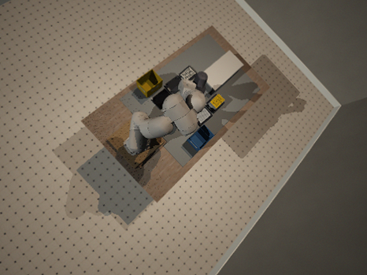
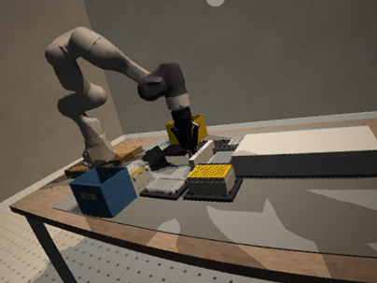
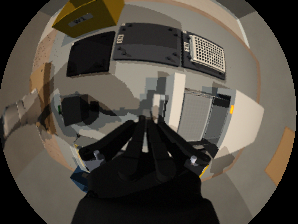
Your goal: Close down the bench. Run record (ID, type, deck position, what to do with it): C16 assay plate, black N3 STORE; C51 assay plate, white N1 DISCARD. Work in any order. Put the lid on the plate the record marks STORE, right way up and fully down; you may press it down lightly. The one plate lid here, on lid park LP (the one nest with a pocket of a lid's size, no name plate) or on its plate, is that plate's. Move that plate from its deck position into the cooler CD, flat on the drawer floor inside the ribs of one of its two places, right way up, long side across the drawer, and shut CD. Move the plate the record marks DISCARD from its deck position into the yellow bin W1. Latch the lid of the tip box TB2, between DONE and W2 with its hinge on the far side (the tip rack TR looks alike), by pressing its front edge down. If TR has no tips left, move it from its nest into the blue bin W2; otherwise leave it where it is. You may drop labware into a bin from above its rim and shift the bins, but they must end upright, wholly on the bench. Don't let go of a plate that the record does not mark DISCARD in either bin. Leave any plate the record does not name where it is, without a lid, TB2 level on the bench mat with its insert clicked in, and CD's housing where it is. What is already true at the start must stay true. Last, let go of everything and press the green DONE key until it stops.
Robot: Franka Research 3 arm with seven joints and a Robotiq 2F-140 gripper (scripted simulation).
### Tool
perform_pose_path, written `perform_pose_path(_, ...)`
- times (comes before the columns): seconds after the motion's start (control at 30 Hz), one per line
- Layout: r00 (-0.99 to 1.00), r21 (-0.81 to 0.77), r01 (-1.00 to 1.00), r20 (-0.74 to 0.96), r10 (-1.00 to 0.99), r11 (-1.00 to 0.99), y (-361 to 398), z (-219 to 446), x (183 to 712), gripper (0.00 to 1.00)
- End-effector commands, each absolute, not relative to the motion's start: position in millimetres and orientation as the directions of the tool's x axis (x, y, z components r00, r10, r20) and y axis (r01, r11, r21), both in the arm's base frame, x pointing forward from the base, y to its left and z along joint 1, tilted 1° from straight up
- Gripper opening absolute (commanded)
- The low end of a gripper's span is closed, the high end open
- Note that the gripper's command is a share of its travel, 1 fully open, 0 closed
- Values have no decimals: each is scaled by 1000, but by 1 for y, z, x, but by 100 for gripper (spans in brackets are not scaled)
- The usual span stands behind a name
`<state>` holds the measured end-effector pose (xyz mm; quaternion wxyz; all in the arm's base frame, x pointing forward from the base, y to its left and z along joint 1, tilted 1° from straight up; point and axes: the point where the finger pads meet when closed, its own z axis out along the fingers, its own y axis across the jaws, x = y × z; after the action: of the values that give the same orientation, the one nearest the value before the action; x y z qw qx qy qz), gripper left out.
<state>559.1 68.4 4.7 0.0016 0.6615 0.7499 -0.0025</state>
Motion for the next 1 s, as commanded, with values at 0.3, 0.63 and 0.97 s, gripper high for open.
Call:
perform_pose_path(0.3,-130,-6,991,-8,991,130,69,3,572,0)
perform_pose_path(0.63,-130,-6,991,-8,991,130,71,3,584,0)
perform_pose_path(0.97,-130,-6,991,-8,991,130,72,3,594,0)
